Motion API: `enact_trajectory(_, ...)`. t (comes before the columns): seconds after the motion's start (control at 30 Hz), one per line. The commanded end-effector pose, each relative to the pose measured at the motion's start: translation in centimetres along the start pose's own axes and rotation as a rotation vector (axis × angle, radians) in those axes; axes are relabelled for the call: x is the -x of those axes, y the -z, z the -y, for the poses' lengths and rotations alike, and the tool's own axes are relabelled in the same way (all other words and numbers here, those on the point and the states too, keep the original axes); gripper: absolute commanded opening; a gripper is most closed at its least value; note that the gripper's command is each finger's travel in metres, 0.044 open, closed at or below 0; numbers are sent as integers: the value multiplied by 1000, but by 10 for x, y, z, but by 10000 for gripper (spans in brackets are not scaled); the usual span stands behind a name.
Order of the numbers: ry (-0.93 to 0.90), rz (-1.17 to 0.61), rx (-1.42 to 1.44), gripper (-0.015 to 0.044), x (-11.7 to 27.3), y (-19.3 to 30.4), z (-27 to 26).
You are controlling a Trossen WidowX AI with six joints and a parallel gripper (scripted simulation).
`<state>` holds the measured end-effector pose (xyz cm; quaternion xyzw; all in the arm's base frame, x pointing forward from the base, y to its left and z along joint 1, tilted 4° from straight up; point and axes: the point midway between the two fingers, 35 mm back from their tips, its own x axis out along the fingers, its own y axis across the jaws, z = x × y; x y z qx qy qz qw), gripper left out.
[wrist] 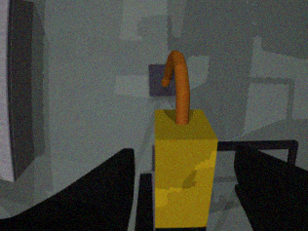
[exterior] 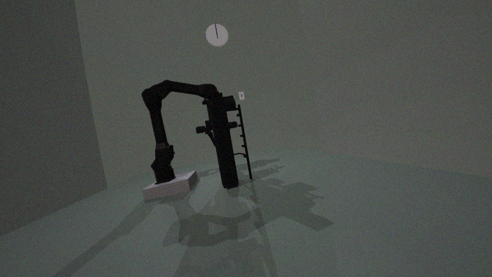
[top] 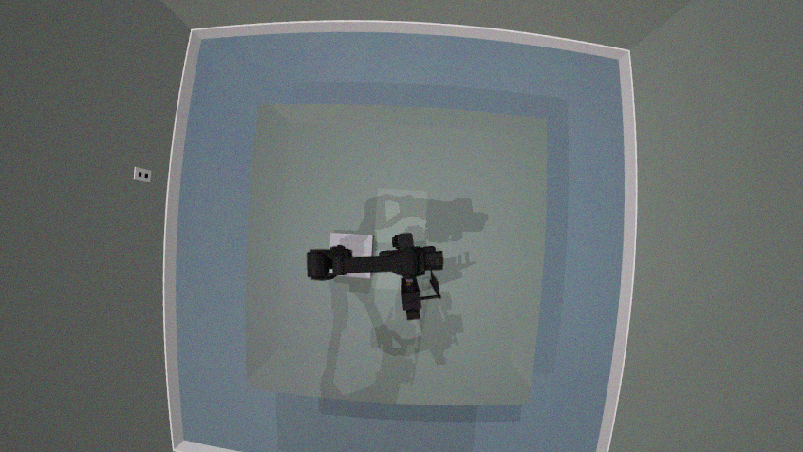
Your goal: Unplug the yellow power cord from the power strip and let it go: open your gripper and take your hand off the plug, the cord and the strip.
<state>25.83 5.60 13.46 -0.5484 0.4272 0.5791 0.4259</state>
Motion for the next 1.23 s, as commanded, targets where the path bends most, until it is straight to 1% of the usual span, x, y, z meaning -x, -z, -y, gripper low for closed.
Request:
enact_trajectory(0.0,1,2,6,315,0,0,1)
enact_trajectory(0.07,1,2,6,368,0,-2,1)
enact_trajectory(0.17,1,4,6,440,4,-18,2)
enact_trajectory(0.3,1,6,6,440,11,-53,1)
enact_trajectory(0.37,1,7,6,440,12,-60,0)
enact_trajectory(1.2,1,7,6,440,12,-60,0)
